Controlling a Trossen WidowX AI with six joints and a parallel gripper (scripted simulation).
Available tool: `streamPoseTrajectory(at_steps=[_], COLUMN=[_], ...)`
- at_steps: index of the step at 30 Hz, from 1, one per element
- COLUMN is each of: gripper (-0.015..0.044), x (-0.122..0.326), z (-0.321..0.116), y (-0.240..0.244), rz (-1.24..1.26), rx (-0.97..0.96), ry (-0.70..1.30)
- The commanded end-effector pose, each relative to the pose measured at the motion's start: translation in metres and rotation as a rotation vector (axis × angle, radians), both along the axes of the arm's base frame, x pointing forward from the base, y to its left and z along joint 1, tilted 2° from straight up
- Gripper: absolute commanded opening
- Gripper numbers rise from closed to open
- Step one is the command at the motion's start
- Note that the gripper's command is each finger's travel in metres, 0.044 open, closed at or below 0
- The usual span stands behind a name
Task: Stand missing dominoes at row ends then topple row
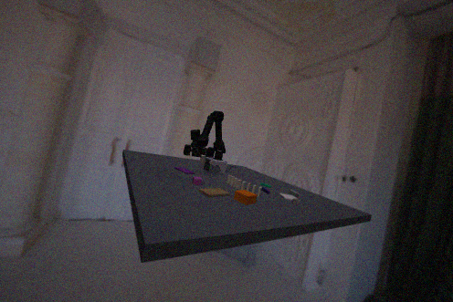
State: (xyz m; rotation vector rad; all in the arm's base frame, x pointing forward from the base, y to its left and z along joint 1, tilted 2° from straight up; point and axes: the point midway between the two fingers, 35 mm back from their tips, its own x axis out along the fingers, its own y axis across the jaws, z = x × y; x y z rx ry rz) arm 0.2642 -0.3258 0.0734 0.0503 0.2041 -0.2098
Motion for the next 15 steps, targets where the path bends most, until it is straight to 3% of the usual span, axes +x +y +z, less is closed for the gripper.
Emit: streamPoseTrajectory(at_steps=[1,15], gripper=[0.0107,0.0107], x=[-0.009,-0.031], z=[0.002,0.013], y=[0.013,0.046], rz=[0.028,0.101], rx=[-0.016,-0.093], ry=[-0.042,-0.135])
